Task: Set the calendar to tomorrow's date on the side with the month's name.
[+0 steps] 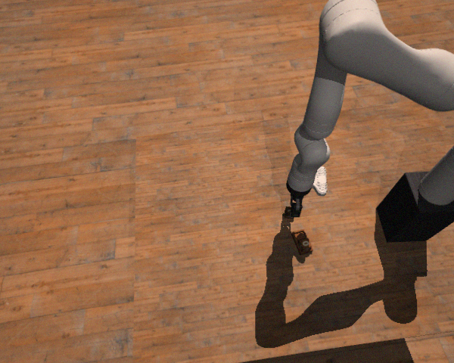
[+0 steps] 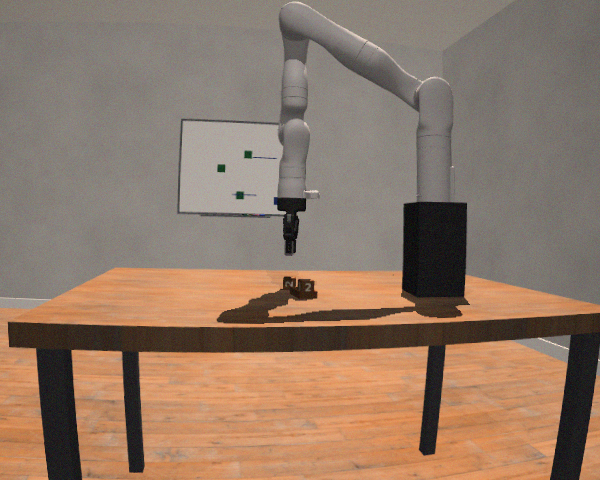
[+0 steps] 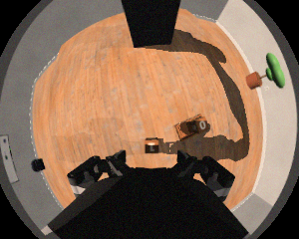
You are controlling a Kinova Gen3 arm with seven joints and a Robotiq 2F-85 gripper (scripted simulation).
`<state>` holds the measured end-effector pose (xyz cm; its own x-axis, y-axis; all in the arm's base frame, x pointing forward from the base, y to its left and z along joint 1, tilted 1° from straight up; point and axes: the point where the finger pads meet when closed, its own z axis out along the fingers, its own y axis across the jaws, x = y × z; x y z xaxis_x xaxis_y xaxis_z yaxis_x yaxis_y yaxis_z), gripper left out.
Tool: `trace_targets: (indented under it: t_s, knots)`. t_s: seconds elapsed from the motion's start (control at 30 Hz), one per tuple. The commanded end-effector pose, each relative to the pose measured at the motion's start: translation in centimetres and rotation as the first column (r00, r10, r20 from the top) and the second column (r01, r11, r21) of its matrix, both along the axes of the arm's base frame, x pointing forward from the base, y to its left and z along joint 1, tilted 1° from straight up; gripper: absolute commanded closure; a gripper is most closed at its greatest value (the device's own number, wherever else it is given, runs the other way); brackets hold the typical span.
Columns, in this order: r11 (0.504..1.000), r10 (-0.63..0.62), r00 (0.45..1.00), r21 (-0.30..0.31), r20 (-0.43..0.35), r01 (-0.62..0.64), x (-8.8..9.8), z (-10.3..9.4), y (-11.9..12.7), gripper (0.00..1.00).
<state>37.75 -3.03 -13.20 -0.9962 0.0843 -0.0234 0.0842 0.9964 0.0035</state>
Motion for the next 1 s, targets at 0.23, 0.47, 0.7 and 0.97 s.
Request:
trace_targets:
  t_s: [0.23,0.47,0.7,0.97]
  knots:
    - [1.0,0.002,1.0,0.0,0.001,-0.002,0.0,0.5,0.0,0.0]
    - [1.0,0.005,1.0,0.0,0.002,-0.005,-0.1,1.3,0.0,0.52]
    - [1.0,0.005,1.0,0.0,0.002,-0.005,-0.1,1.3,0.0,0.52]
    - [1.0,0.005,1.0,0.0,0.002,-0.005,-0.1,1.3,0.0,0.52]
